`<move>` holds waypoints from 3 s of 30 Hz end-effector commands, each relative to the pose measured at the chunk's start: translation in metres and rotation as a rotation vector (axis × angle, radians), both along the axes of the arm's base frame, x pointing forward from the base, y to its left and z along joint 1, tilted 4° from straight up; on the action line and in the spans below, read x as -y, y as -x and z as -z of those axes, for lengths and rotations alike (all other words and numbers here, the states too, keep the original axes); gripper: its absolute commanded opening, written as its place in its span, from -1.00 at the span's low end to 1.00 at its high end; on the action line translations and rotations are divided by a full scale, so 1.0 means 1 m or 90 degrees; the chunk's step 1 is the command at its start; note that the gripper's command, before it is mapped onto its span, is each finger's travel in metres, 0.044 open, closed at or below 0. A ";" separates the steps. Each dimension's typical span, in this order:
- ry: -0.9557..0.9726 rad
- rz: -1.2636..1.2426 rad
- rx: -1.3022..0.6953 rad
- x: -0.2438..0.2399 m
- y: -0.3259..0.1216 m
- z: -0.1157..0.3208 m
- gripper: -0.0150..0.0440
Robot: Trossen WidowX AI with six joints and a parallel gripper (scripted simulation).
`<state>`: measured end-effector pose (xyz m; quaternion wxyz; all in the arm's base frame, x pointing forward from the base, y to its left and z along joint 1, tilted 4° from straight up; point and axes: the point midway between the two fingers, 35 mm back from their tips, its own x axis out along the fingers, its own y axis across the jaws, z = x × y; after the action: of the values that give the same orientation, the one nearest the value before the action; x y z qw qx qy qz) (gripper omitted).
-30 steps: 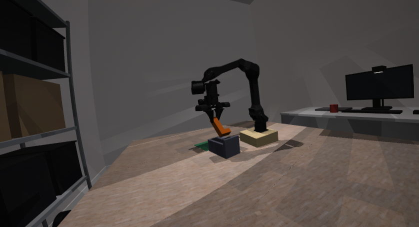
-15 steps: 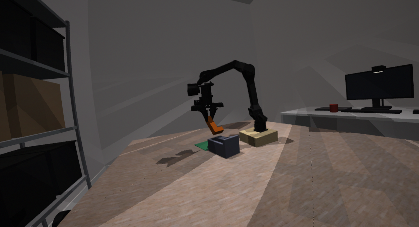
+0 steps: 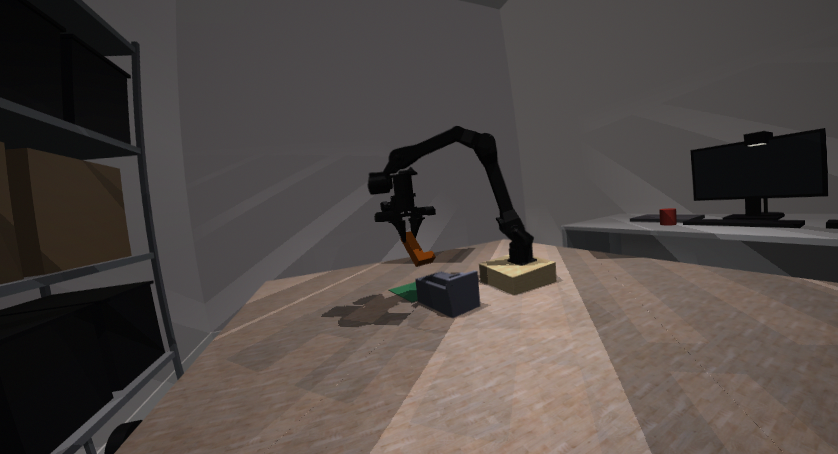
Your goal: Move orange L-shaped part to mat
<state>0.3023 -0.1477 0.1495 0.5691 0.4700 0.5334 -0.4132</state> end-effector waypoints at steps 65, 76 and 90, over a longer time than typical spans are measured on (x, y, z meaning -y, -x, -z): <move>-0.003 0.000 -0.001 0.012 -0.009 0.083 -0.49; -0.003 0.000 -0.001 0.012 -0.009 0.083 -0.49; -0.001 -0.002 -0.002 0.013 -0.009 0.075 0.49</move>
<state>0.3108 -0.1599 0.0680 0.5677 0.4692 0.5359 -0.4126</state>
